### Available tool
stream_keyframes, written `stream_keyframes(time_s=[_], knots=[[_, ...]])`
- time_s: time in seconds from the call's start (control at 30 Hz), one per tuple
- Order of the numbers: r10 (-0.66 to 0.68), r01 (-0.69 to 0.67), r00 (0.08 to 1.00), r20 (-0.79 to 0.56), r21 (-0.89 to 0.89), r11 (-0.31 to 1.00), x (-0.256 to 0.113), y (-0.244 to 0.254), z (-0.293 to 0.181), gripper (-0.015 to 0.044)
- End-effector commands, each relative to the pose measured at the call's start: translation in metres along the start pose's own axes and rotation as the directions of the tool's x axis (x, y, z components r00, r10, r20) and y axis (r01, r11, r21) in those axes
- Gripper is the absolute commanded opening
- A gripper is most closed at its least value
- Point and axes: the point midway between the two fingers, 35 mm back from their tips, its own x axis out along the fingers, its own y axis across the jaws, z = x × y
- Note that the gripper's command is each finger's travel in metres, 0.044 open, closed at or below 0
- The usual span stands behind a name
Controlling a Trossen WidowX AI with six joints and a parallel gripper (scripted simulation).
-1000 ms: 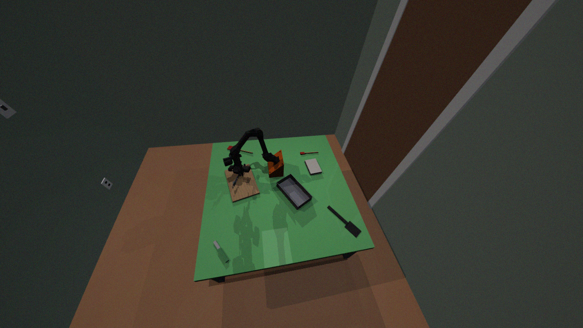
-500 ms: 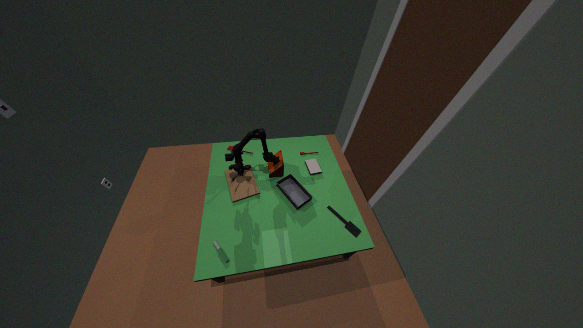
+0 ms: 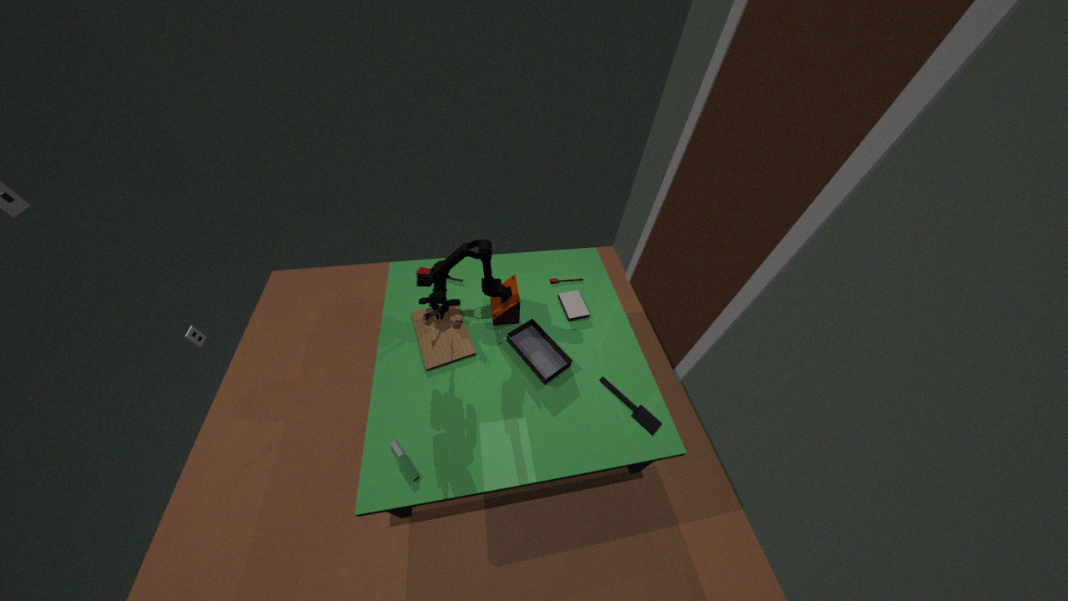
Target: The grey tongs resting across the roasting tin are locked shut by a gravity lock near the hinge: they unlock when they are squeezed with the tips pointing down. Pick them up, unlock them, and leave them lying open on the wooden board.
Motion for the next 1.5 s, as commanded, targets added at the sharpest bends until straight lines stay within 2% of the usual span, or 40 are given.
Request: stream_keyframes(time_s=[0.0,0.23,1.47], knots=[[-0.022,0.026,0.996,0.084,-0.039,0.999,-0.007,0.001,0.004,-0.0150],[-0.057,0.075,0.982,0.182,-0.091,0.993,-0.018,0.001,0.008,-0.0150],[-0.057,0.075,0.982,0.182,-0.091,0.993,-0.018,0.001,0.008,-0.0150]])
